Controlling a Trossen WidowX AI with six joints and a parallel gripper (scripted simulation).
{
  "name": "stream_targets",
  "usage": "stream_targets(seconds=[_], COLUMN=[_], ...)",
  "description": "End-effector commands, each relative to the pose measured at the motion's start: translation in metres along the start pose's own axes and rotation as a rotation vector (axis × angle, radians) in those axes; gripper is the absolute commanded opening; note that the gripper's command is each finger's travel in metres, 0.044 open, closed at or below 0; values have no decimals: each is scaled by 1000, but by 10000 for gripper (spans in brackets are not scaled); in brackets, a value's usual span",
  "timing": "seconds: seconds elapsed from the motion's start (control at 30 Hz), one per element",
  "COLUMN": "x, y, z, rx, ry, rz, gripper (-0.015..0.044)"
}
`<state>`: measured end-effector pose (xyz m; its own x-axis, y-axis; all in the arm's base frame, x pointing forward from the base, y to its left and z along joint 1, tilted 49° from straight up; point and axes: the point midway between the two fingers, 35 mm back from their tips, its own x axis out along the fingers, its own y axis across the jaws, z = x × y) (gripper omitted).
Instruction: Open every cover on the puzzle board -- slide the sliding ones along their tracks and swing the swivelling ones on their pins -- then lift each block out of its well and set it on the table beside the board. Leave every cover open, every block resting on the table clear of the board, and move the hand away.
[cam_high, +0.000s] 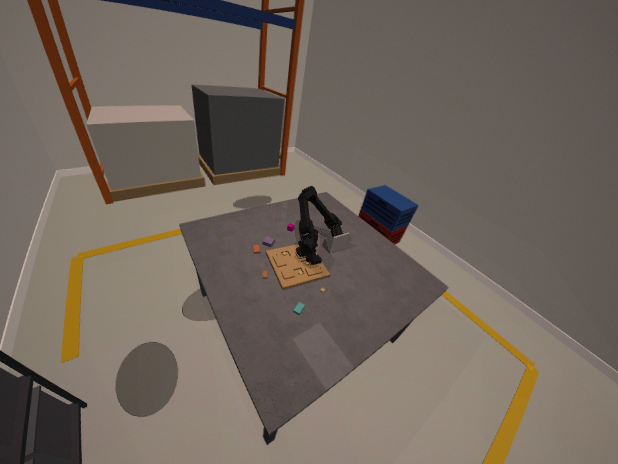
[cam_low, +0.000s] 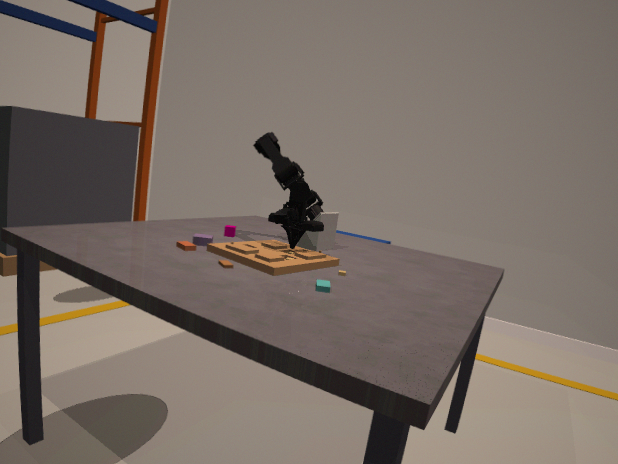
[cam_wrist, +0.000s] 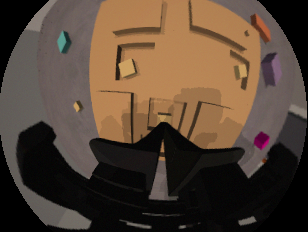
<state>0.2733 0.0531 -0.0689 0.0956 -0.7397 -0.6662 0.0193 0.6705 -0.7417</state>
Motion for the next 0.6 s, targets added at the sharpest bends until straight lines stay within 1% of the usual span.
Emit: stream_targets(seconds=[0.0, 0.57], x=[6, 13], y=[-1, -1], z=[-1, 0], rx=[-6, -6], ry=[3, 3], rz=[-5, -5], gripper=[0, 0])
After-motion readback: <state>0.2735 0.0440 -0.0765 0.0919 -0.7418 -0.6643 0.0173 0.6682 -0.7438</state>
